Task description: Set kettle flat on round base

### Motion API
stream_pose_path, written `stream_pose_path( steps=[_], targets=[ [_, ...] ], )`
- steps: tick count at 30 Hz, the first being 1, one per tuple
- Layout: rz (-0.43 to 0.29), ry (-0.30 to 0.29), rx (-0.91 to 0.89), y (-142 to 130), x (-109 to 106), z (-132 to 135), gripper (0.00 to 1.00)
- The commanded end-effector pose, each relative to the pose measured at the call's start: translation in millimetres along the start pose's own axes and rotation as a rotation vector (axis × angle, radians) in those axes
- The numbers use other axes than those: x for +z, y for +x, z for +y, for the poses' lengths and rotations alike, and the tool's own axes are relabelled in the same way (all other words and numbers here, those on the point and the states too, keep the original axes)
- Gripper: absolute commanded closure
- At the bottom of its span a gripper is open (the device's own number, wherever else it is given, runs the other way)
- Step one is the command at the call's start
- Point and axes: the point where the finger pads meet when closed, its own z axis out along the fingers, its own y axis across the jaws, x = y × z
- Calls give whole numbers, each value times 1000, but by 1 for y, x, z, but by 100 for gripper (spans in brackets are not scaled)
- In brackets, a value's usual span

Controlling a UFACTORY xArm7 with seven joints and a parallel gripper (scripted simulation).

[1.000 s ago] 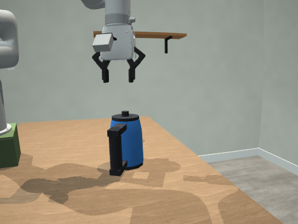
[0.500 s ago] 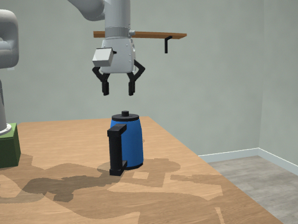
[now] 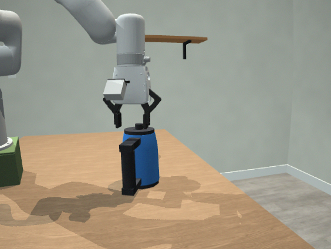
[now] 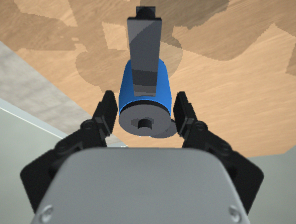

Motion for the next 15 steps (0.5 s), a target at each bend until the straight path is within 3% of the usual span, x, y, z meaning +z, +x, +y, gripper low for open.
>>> stream_pose_path(
  steps=[1,15],
  targets=[
    [1,6,0,0,10,-3,19],
    [1,6,0,0,23,-3,19]
  ],
)
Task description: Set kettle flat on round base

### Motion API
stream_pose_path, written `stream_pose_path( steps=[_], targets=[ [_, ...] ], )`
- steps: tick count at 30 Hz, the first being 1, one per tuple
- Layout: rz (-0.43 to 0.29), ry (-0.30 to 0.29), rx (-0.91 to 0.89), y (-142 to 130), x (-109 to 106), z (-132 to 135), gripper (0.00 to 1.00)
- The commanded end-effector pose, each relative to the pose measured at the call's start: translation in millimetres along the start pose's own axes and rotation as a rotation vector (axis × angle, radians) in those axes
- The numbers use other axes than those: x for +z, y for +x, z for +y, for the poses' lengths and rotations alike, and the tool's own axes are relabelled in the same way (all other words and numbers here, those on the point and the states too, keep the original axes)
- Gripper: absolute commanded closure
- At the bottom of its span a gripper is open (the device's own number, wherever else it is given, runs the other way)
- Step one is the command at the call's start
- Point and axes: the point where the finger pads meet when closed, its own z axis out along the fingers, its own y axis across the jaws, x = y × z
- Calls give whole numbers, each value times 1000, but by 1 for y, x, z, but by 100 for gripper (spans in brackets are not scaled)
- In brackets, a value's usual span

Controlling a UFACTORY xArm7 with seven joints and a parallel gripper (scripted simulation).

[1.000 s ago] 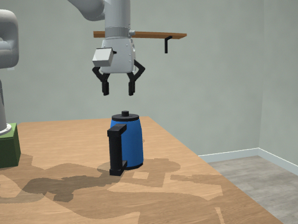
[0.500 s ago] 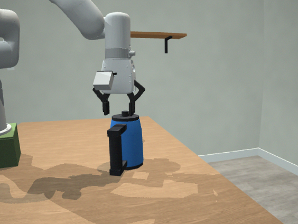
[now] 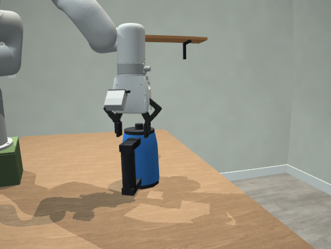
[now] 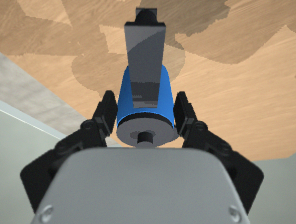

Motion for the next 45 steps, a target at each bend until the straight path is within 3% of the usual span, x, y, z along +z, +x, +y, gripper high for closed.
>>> stream_pose_path(
  steps=[1,45],
  targets=[
    [0,5,0,0,-1,-2,19],
    [0,5,0,0,7,-2,19]
  ],
)
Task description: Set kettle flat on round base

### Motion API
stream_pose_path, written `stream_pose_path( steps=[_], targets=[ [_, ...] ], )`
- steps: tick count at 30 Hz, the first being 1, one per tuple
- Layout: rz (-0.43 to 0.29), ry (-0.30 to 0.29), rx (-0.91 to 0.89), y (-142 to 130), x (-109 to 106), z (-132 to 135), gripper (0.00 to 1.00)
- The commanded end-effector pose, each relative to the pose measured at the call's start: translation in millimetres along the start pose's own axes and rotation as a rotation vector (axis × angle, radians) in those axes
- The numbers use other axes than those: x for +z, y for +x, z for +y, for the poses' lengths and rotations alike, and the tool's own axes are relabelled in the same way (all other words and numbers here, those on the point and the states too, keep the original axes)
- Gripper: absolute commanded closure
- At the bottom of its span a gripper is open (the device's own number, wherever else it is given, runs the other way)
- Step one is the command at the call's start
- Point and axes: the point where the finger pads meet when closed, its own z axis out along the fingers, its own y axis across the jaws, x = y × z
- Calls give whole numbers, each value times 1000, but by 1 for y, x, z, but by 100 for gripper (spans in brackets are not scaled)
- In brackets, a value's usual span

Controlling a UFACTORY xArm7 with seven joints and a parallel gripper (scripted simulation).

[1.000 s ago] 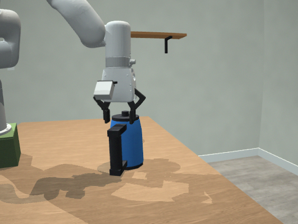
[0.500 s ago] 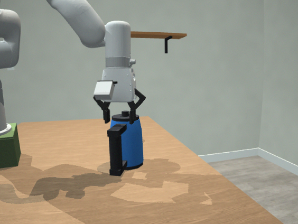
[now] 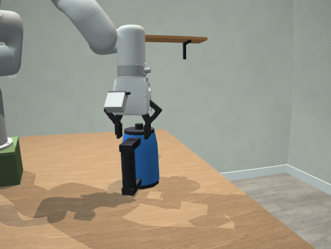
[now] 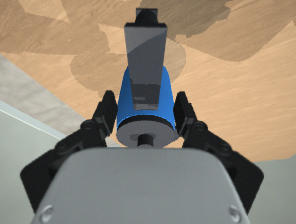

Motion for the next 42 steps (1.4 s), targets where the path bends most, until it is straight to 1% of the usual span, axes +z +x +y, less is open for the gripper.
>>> stream_pose_path(
  steps=[1,11,42],
  targets=[
    [0,3,0,0,5,-1,19],
    [0,3,0,0,25,-1,19],
    [0,3,0,0,27,-1,19]
  ],
)
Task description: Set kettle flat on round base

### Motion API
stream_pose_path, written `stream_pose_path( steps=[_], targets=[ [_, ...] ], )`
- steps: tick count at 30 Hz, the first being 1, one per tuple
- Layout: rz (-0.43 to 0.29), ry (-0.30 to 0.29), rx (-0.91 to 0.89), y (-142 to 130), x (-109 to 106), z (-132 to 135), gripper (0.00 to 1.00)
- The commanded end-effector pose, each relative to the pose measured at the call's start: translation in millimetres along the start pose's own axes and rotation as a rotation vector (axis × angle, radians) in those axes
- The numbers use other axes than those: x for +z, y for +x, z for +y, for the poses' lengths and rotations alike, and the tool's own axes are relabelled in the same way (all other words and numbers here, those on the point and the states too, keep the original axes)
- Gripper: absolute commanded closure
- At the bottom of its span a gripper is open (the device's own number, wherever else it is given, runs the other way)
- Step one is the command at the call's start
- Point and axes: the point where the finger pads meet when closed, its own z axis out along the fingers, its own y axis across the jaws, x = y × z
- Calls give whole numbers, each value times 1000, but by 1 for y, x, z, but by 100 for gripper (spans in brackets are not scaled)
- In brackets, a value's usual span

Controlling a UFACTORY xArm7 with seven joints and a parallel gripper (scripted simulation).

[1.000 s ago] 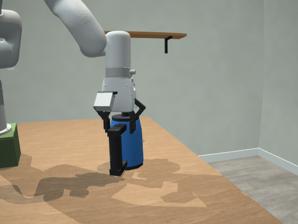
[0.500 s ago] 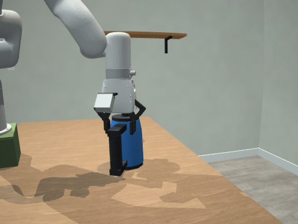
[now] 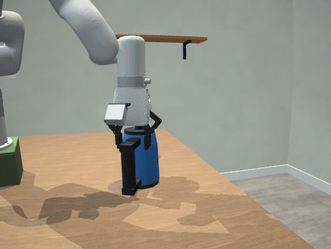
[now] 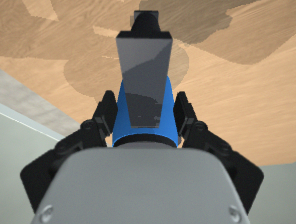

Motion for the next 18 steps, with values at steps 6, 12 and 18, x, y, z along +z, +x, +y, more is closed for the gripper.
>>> stream_pose_path(
  steps=[6,12,18],
  targets=[
    [0,4,0,0,-1,-2,19],
    [0,4,0,0,-1,-2,100],
    [0,4,0,0,-1,-2,100]
  ],
)
